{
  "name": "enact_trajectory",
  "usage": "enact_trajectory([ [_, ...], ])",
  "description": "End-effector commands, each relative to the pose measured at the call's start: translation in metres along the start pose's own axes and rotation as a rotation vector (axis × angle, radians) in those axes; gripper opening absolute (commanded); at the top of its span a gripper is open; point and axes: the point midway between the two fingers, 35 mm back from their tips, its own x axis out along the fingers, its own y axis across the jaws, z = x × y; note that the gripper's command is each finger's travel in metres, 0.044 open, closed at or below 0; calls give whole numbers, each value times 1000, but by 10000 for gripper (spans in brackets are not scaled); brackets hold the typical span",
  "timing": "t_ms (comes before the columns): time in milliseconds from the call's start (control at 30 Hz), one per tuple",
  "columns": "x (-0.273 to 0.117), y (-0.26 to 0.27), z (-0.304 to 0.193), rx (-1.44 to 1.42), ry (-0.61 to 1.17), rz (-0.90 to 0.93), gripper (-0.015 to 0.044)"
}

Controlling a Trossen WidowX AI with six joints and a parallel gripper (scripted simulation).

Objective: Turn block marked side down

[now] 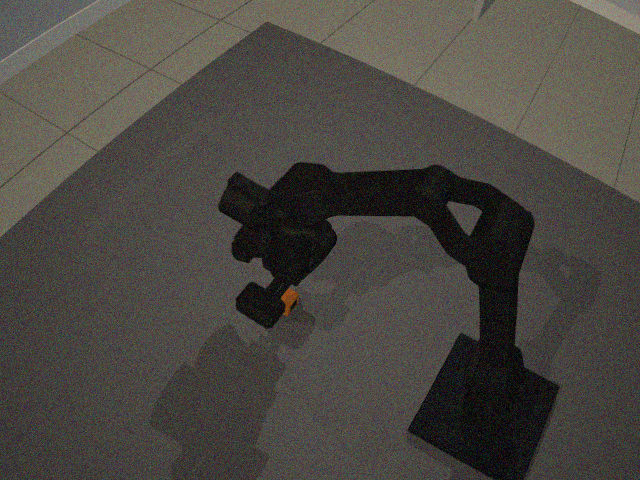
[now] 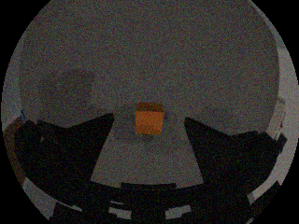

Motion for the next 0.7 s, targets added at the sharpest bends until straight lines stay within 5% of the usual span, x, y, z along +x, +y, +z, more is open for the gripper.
enact_trajectory([
  [0,9,1,-3,1,11,4,440],
  [433,9,1,-3,1,11,4,125],
  [667,9,1,-3,1,11,4,78],
])
